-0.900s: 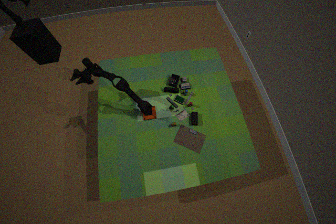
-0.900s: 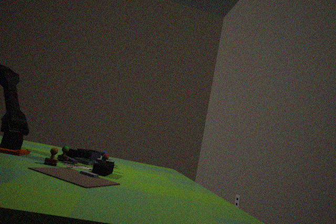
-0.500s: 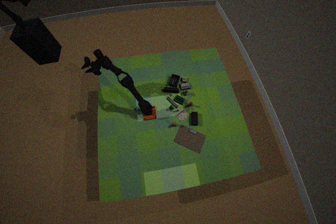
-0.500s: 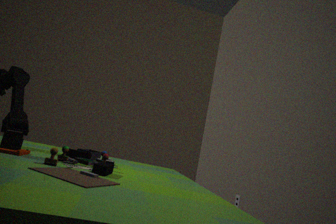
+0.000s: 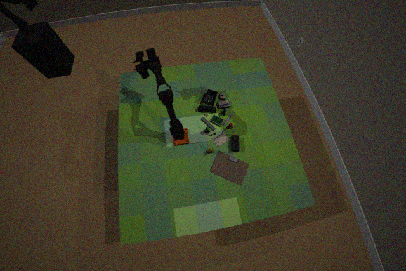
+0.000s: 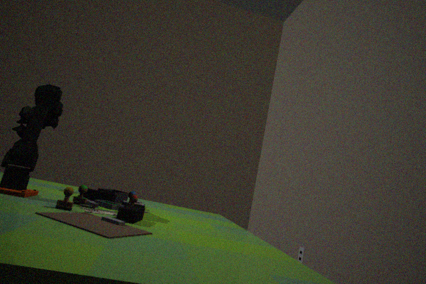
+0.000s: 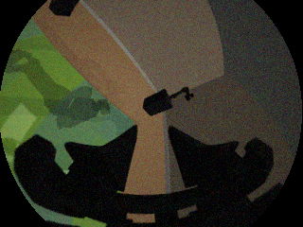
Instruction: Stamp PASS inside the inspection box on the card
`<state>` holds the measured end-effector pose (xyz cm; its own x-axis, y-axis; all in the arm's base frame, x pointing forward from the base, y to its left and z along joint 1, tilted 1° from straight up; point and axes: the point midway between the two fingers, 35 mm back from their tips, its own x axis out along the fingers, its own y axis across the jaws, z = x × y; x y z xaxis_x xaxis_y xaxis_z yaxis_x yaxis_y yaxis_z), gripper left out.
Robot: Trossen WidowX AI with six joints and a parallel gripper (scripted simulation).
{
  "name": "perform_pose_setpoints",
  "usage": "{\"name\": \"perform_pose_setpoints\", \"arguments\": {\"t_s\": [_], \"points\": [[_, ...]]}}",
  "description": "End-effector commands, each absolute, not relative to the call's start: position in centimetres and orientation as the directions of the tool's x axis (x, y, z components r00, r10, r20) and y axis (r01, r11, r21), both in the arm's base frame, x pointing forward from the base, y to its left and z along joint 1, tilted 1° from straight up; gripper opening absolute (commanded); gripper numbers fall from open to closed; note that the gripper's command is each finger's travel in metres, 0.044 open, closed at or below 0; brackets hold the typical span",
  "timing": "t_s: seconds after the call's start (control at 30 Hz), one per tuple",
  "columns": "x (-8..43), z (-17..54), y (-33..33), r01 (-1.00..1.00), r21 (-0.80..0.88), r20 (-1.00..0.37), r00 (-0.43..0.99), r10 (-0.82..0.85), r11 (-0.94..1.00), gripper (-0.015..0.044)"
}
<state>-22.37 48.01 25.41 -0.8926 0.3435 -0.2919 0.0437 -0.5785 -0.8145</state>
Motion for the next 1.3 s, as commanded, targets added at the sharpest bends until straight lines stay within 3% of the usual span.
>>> {"name": "perform_pose_setpoints", "arguments": {"t_s": [0.0,0.33,0.63,0.8,1.03,1.27], "points": [[-15.1,24.2,49.3,-0.105,-0.701,-0.367,-0.795,0.483,-0.705,0.0222],[1.5,21.7,47.5,-0.574,-0.399,-0.538,-0.485,0.689,-0.715,0.0222],[14.6,18.9,40.2,-0.891,-0.178,-0.692,-0.188,0.697,-0.418,0.0222],[19.2,17.6,35.6,-0.975,-0.084,-0.758,-0.070,0.648,-0.204,0.0222],[25.1,15.2,25.1,-0.952,0.064,-0.872,0.092,0.481,0.298,0.0222],[26.7,13.3,13.4,-0.642,0.110,-0.957,0.138,0.255,0.758,0.0222]]}}
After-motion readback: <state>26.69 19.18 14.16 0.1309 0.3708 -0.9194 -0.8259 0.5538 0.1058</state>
